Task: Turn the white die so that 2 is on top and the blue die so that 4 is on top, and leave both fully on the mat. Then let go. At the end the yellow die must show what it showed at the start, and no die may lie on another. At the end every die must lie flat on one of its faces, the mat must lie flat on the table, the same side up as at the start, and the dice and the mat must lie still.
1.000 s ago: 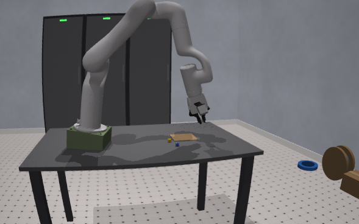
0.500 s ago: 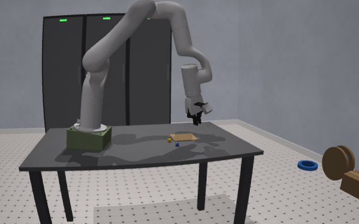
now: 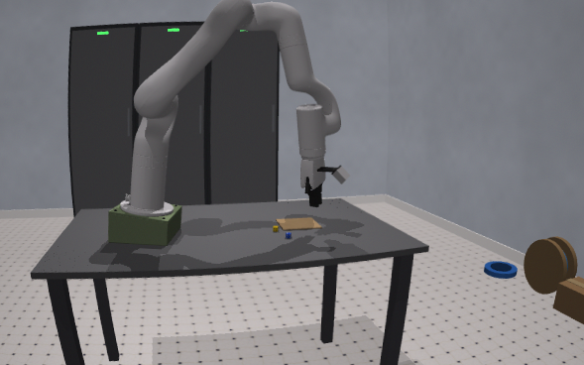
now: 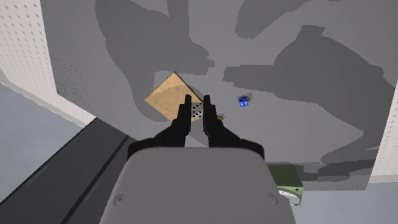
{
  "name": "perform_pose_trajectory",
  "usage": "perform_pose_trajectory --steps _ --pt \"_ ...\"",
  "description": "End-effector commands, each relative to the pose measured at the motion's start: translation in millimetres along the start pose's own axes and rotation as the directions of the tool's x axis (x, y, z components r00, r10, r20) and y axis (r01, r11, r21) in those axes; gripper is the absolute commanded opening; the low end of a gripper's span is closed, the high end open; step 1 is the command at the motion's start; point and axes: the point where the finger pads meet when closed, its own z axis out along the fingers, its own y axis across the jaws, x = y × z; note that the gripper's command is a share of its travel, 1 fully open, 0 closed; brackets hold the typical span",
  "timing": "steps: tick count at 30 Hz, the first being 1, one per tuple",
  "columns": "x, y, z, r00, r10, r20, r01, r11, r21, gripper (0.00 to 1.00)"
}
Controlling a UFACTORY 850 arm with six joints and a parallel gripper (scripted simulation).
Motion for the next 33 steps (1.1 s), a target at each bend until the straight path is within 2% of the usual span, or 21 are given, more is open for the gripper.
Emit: perform_pose_trajectory --steps 1,8,10,18,25,33 --pt "0.9 8.9 -1.2 0.989 -0.139 0.044 0.142 0.986 -0.085 0.11" --pt "3.8 21.0 -2.3 0.947 -0.315 0.064 0.321 0.939 -0.126 0.11" --pt "3.8 21.0 -2.3 0.947 -0.315 0.064 0.321 0.939 -0.126 0.11" --pt "8.2 30.7 -3.7 0.886 -0.456 0.087 0.464 0.872 -0.157 0.11" --pt "10.5 34.5 -4.3 0.854 -0.511 0.097 0.520 0.837 -0.169 0.11" --pt "11.2 35.4 -4.5 0.845 -0.525 0.100 0.534 0.828 -0.172 0.11"
